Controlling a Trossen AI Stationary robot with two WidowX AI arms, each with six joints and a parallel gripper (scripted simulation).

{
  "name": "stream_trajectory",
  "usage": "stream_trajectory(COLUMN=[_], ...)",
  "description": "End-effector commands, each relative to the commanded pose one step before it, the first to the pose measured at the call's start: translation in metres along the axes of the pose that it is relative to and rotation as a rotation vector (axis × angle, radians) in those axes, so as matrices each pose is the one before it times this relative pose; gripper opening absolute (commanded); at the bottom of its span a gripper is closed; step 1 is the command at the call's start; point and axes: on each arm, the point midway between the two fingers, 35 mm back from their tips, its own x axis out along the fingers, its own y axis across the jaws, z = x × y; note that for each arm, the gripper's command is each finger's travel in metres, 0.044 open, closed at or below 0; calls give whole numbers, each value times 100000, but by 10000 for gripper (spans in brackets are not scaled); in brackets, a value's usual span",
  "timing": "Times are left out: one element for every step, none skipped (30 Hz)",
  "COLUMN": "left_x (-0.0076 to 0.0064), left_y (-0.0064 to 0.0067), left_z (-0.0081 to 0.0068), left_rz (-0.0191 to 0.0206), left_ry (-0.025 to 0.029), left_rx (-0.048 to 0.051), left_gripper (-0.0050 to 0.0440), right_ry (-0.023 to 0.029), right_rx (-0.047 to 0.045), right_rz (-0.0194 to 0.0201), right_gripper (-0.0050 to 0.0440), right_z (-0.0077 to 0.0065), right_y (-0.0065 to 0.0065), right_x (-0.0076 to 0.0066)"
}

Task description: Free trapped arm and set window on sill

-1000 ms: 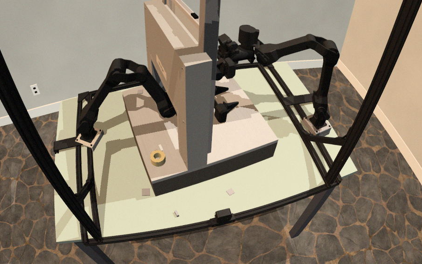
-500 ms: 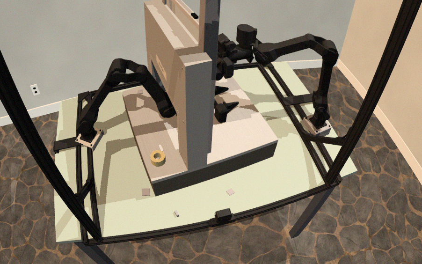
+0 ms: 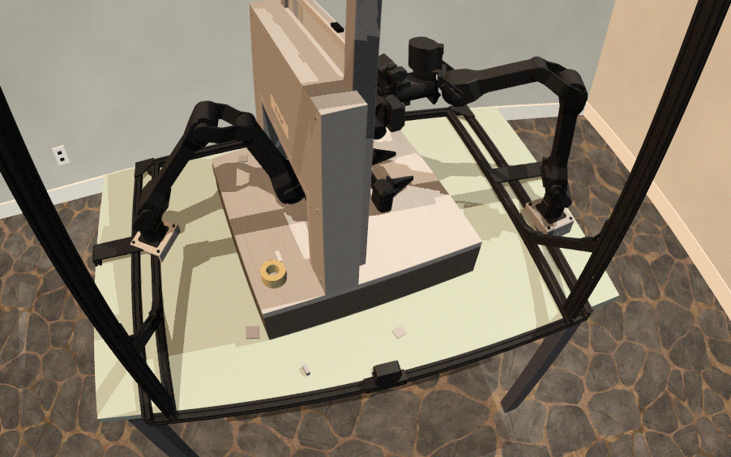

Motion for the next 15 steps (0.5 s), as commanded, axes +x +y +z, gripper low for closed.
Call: stream_trajectory(left_x=[-1, 0, 0, 0, 0, 0, 0, 0, 0, 0, 0, 0, 0, 0, 0], left_y=[2, 0, 0, 0, 0, 0, 0, 0, 0, 0, 0, 0, 0, 0, 0], left_z=[-10, 0, 0, 0, 0, 0, 0, 0, 0, 0, 0, 0, 0, 0, 0], left_rz=[5, 0, 0, 0, 0, 0, 0, 0, 0, 0, 0, 0, 0, 0, 0], left_ry=[254, 0, 0, 0, 0, 0, 0, 0, 0, 0, 0, 0, 0, 0, 0], left_rx=[-1, 0, 0, 0, 0, 0, 0, 0, 0, 0, 0, 0, 0, 0, 0], left_gripper=[400, 400, 400, 400, 400, 400, 400, 400, 400, 400, 400, 400, 400, 400, 400], right_ry=[-4812, -292, -331, -335, -294, -159, -261, -366, -474, 0, 0, -469, -417, -389, -294], right_rx=[-2647, 0, 0, 0, 0, 0, 0, 0, 1, 0, 0, 1, 1, 1, 0], right_rz=[-366, 1, 2, 3, 3, -3, -4, -6, -6, 0, 0, -5, -3, -2, -8], right_gripper=[400, 400, 400, 400, 400, 400, 400, 400, 400, 400, 400, 400, 400, 400, 400], right_z=[2429, 121, 151, 169, 163, 37, 67, 102, 144, 0, 0, 176, 169, 169, 69], right_y=[40, -1, -1, -1, -1, 0, -1, -1, -2, 0, 0, -2, -2, -1, -1], right_x=[-124, -5, -6, -7, -6, -2, -1, -2, -3, 0, 0, -2, -2, -2, 0])
